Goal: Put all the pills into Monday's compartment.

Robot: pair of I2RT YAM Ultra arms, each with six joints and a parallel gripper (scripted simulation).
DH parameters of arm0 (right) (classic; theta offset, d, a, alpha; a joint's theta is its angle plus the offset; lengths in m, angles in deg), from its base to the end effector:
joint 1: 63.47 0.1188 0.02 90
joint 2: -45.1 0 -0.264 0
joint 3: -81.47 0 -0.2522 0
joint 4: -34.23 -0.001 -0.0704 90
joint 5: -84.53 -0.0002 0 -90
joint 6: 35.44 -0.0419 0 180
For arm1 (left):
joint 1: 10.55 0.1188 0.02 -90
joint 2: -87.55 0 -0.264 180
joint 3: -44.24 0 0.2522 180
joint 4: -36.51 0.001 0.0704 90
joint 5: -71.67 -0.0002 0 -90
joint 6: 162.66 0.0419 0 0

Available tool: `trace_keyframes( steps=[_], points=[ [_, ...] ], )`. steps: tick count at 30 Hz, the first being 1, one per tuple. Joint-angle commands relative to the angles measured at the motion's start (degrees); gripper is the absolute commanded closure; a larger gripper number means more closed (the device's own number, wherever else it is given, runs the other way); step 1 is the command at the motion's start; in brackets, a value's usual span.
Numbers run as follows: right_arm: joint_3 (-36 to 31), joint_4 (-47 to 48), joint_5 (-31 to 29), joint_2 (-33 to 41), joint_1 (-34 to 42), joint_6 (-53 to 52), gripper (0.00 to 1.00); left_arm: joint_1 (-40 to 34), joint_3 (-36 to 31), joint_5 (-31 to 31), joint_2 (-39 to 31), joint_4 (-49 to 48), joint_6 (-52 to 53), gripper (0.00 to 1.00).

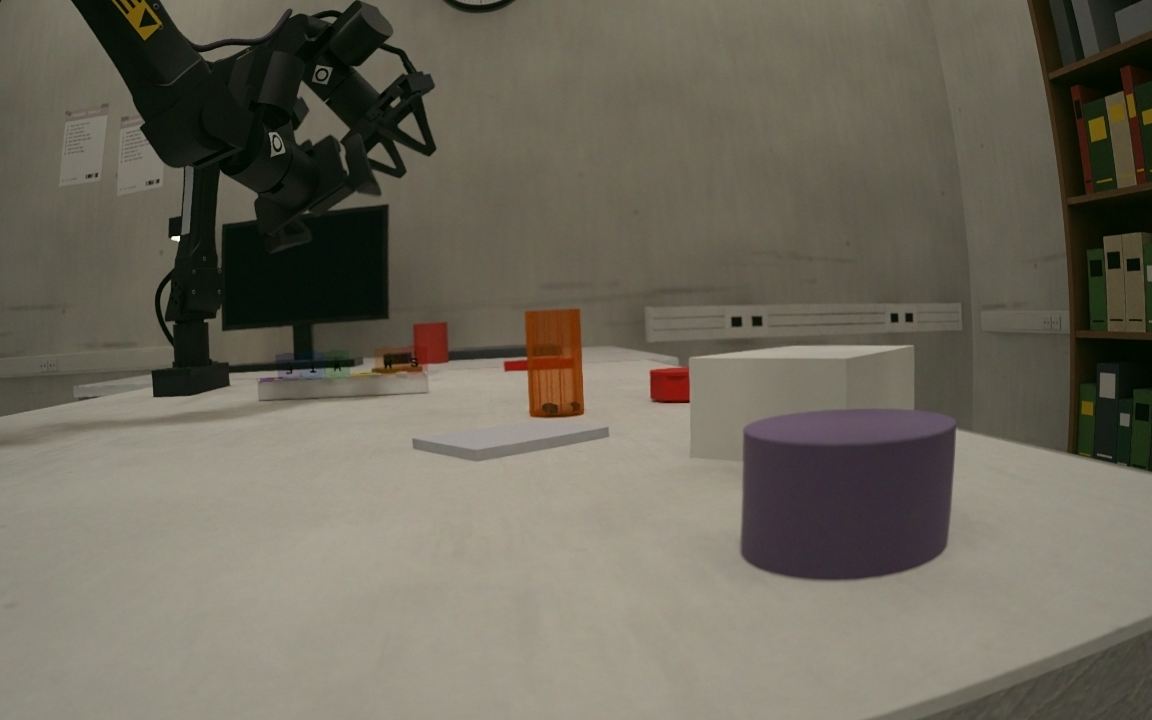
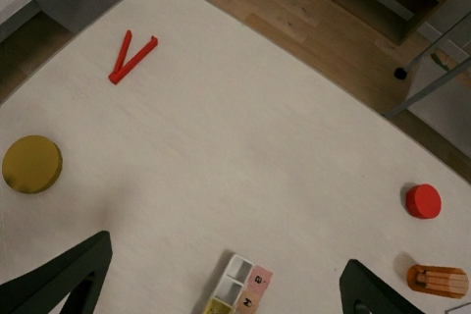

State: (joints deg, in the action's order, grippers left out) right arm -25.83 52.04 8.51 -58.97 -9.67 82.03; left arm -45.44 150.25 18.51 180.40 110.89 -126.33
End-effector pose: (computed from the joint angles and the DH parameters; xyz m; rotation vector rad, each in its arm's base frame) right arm 0.2317 0.3353 0.2174 -1.3227 1.2707 0.5454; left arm 0.2844 -0.1665 0.3487 -0.5800 2.2799 0.1390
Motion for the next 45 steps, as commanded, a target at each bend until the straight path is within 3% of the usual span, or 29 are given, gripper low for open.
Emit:
trace_keyframes(
  steps=[1, 8, 10, 11, 16, 21, 25, 45],
  points=[
    [2.34, -9.28, -2.98, 4.17, 0.74, -4.51, 0.0, 0.0, 0.34, 0.24, -0.38, -0.2, 0.0, 0.0],
    [9.29, -28.37, -8.22, 16.09, 1.93, -13.13, 0.0, 0.0, 0.34, 0.24, -0.38, -0.2, 0.0, 0.0],
    [9.29, -28.37, -8.22, 16.09, 1.93, -13.13, 0.0, 0.0, 0.34, 0.24, -0.38, -0.2, 0.0, 0.0],
    [12.09, -34.3, -9.72, 18.91, 2.35, -14.64, 0.0, 0.0, 0.34, 0.24, -0.38, -0.2, 0.0, 0.0],
    [18.2, -46.74, -13.06, 27.85, 3.28, -19.55, 0.0, 0.0, 0.34, 0.24, -0.38, -0.2, 0.0, 0.0],
    [24.02, -55.11, -14.57, 29.9, 3.93, -21.1, 0.0, 0.0, 0.34, 0.24, -0.38, -0.2, 0.0, 0.0],
    [26.59, -56.43, -14.15, 29.66, 4.1, -20.82, 0.0, 0.0, 0.34, 0.24, -0.38, -0.2, 0.0, 0.0],
    [27.19, -57.16, -14.11, 29.31, 4.09, -20.93, 0.0, 0.0, 0.34, 0.24, -0.38, -0.2, 0.0, 0.0]
  ],
)
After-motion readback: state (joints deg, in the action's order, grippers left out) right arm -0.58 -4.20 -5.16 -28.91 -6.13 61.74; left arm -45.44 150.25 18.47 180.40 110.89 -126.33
